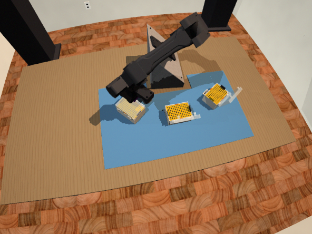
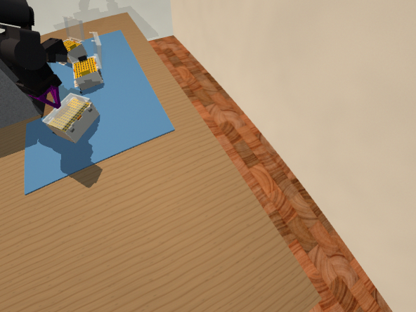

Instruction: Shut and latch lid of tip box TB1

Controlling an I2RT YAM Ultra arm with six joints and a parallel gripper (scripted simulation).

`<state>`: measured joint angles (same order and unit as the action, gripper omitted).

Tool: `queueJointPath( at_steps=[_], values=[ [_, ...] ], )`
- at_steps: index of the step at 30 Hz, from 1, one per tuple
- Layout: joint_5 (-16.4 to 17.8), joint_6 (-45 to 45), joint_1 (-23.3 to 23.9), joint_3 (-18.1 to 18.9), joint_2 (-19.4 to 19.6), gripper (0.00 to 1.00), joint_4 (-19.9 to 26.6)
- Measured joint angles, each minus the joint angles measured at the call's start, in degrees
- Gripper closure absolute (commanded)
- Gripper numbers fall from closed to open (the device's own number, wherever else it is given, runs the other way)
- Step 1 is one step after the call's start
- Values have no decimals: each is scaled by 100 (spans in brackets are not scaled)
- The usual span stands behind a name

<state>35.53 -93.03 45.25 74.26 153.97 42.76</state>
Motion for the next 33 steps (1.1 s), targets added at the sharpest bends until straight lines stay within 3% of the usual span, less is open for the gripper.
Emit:
queueJointPath(
  at_steps=[21, 33],
  values=[
    [-4, -107, 11, 48, 13, 100, 46],
    [-72, -280, 146, 199, -118, 100, 315]
  ],
)
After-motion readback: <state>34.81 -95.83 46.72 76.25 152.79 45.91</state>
